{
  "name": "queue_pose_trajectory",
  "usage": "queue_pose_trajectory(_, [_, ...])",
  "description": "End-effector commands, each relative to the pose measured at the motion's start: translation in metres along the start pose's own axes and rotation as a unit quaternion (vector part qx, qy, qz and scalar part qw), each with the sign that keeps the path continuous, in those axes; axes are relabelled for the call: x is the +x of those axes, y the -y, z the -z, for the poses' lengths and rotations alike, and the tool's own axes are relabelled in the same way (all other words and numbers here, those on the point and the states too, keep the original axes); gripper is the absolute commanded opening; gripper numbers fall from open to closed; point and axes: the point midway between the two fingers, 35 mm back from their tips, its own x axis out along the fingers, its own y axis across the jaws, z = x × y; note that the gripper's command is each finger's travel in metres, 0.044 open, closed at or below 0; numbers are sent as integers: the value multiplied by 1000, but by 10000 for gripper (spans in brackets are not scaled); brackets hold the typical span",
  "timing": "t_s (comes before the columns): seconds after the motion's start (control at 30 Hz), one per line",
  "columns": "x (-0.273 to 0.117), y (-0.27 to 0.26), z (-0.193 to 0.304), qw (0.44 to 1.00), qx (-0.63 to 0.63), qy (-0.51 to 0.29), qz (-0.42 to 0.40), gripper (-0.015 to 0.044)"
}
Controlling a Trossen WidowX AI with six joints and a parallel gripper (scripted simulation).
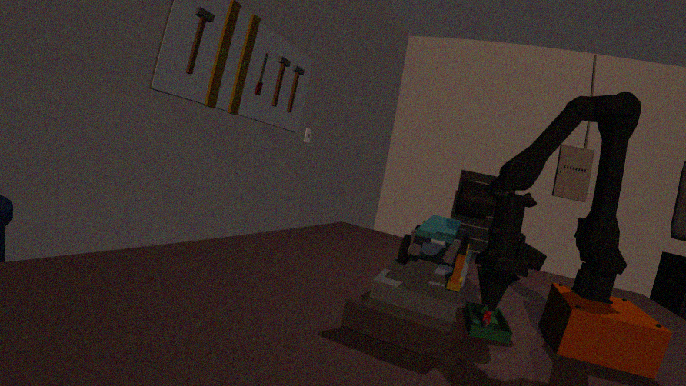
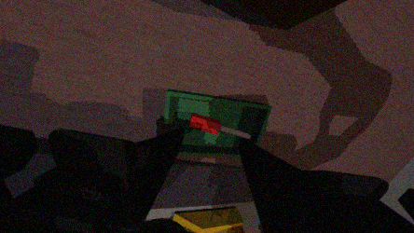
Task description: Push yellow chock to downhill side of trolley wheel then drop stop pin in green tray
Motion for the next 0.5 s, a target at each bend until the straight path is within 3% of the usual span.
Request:
queue_pose_trajectory(0.0, [0, 0, 0, 1000, 0, 0, 0, 340])
queue_pose_trajectory(0.33, [-21, 3, -3, 1000, 0, 3, 2, 340])
queue_pose_trajectory(0.47, [-30, 4, -4, 1000, 0, 3, 2, 440])
